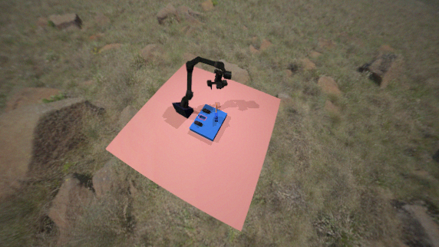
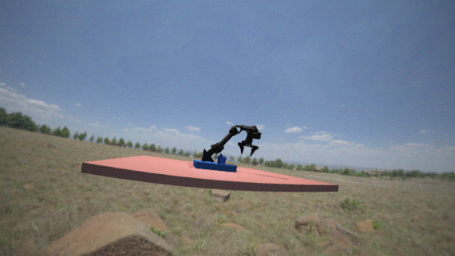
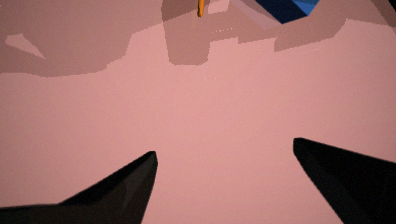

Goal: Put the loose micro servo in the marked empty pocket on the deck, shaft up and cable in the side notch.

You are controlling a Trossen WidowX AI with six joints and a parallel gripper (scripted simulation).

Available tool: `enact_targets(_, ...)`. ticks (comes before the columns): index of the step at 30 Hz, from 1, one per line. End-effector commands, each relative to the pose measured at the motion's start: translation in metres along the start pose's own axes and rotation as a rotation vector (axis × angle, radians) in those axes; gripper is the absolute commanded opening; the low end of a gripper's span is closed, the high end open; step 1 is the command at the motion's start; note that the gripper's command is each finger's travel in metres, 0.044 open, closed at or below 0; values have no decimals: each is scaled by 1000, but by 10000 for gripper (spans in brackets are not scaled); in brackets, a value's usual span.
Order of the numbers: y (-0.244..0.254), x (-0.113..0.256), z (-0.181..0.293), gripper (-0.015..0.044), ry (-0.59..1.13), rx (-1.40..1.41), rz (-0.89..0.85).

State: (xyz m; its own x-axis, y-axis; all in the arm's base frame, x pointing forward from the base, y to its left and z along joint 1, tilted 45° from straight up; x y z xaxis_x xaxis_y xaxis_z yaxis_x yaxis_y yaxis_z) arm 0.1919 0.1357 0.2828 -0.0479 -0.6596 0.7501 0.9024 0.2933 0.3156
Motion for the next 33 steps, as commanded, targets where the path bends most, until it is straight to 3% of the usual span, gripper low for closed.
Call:
enact_targets(1, 20, -7, -68, 440, -38, -60, -3)
enact_targets(8, 22, -7, -174, 440, -38, -148, -39)
enact_targets(15, -10, -1, -268, 440, -2, -202, -124)
enact_targets(33, -8, -28, -269, 440, 0, -203, -128)
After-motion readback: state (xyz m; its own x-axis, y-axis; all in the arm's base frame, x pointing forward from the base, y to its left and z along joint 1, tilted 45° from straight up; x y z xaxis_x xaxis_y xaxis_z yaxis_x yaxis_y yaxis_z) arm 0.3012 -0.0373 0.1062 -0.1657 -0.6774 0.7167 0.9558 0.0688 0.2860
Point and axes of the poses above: the point midway between the two fingers, 35 mm back from their tips, its own x axis back along the fingers, its own y axis across the jaws, z = x × y, the point moved 1 cm from there along x, back along the fingers, and after that the axes turned 10 degrees about -x, right-handed, at the moved point
